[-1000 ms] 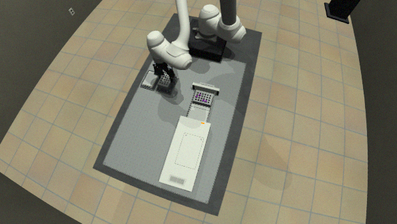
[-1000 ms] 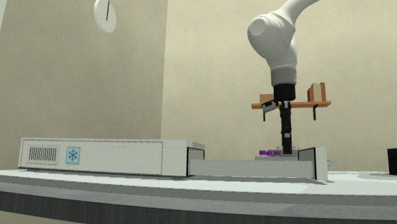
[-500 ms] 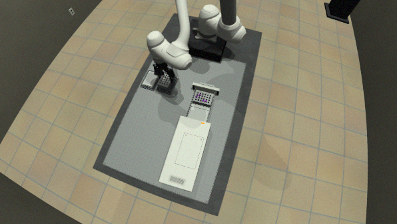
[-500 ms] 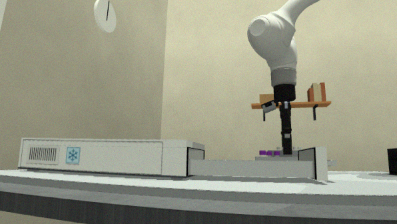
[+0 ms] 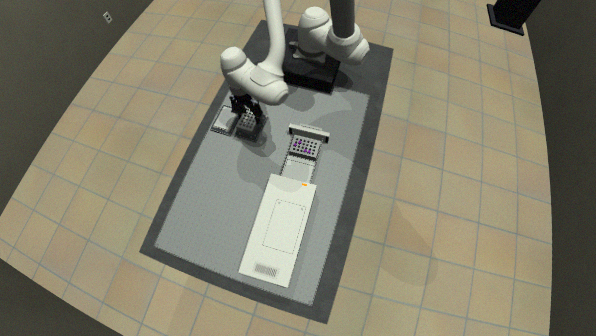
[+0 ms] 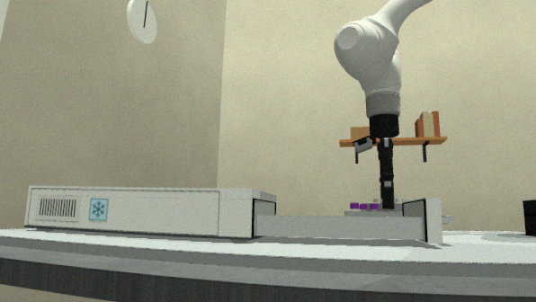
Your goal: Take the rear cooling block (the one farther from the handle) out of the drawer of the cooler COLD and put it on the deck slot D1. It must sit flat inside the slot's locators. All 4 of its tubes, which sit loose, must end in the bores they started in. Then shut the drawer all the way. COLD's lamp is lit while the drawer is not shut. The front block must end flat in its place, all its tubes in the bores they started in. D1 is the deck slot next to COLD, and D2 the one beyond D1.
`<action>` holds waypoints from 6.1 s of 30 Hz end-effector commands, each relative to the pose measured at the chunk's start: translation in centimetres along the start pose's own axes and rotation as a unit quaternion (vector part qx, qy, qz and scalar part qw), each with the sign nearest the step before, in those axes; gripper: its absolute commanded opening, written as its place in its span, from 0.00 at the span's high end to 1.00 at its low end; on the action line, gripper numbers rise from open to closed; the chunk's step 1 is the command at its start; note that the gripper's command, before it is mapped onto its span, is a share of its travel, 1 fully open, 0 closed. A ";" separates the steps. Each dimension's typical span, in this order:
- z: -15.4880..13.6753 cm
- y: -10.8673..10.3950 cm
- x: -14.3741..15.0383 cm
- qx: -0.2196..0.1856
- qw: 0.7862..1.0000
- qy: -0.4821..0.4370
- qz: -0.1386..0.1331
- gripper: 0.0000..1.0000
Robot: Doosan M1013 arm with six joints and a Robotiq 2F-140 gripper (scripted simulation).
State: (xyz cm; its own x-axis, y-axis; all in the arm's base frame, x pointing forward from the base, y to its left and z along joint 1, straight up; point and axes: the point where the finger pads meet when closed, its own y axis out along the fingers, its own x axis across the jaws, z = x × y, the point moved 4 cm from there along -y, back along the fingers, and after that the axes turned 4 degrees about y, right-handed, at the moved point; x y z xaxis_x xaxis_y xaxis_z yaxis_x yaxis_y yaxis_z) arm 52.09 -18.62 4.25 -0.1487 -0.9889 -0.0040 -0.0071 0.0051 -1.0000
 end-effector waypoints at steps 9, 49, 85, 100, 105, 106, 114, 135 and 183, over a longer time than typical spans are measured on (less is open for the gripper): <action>0.0 0.1 0.0 0.001 1.000 0.000 0.000 0.90; 0.1 0.7 0.0 0.001 1.000 0.000 0.000 0.90; 0.1 1.2 0.0 0.001 1.000 0.000 0.000 0.90; 0.1 1.4 0.0 0.001 1.000 0.000 0.000 0.90; 0.1 1.5 0.0 0.001 1.000 0.000 0.000 0.90; 0.1 1.5 0.0 0.001 1.000 0.000 0.000 0.90; 0.1 1.6 0.0 0.001 1.000 0.000 0.000 0.90; 0.1 1.9 0.0 0.001 1.000 0.000 0.000 0.90; 0.1 2.2 0.0 0.001 1.000 0.000 0.000 0.90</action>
State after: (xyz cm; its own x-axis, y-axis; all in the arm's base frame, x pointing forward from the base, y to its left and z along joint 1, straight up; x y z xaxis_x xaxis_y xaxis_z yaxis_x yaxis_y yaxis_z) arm 52.08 -18.61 1.94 -0.1486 -0.9889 -0.0040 -0.0071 0.0051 -1.0000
